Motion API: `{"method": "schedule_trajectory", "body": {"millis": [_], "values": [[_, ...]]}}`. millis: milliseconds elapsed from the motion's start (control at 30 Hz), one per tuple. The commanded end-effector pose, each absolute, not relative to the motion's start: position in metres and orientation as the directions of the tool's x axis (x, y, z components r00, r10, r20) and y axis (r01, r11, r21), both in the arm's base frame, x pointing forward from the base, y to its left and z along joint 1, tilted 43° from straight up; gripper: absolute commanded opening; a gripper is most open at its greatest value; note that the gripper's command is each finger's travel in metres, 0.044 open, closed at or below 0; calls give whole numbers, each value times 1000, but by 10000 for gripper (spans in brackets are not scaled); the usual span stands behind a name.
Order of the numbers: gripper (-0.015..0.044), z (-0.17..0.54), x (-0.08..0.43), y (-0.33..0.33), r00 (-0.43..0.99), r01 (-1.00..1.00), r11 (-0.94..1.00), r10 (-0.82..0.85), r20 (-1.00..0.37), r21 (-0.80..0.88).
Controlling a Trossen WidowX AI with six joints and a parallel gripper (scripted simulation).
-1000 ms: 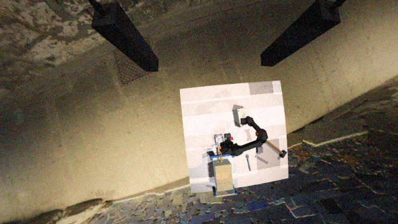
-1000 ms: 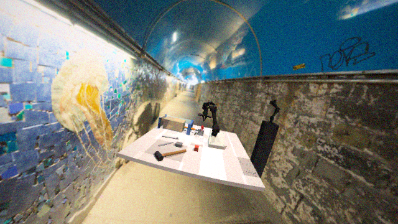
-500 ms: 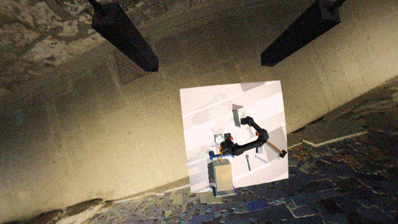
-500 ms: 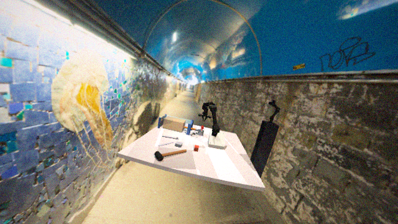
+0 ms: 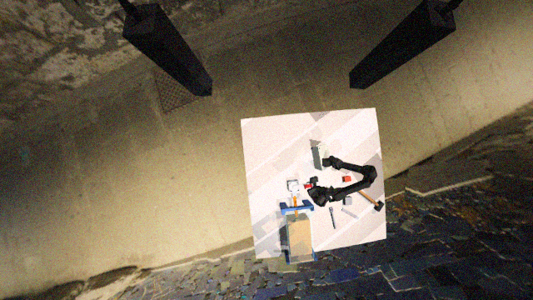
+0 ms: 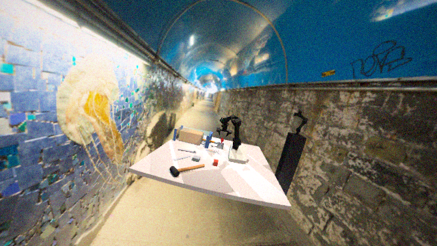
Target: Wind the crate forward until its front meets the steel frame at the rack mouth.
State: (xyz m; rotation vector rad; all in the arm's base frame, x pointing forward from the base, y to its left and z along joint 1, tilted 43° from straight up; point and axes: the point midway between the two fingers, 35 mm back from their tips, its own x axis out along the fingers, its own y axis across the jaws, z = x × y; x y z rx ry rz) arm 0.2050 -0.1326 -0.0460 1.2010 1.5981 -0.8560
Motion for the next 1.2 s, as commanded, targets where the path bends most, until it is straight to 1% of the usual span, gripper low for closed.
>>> {"method": "schedule_trajectory", "body": {"millis": [0, 1167], "values": [[440, -45, 205, -135, -75, 963, 269, 291, -954, 6], [440, -85, 198, -100, -75, 963, 269, 292, -954, 7]]}}
